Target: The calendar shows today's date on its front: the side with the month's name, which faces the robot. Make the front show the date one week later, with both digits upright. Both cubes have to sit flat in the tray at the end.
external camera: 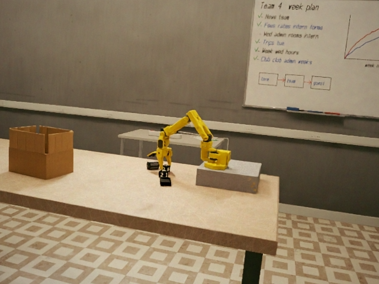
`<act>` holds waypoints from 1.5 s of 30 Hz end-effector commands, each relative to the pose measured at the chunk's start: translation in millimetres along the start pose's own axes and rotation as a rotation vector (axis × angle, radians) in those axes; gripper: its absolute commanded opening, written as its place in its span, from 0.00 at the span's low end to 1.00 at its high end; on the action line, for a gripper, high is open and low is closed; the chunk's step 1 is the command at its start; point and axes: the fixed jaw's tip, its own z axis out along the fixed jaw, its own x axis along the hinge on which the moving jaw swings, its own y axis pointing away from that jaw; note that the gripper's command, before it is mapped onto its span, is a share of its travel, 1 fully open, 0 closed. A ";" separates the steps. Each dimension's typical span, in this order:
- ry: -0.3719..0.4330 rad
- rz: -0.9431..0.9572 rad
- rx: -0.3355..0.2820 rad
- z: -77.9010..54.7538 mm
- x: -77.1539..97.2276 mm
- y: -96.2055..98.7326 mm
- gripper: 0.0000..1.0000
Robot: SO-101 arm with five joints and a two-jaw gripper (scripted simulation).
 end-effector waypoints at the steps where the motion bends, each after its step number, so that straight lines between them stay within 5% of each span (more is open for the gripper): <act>1: 0.017 0.004 0.001 4.8 3.9 1.2 0.35; 45: 0.018 0.004 0.000 4.9 3.9 -9.6 0.20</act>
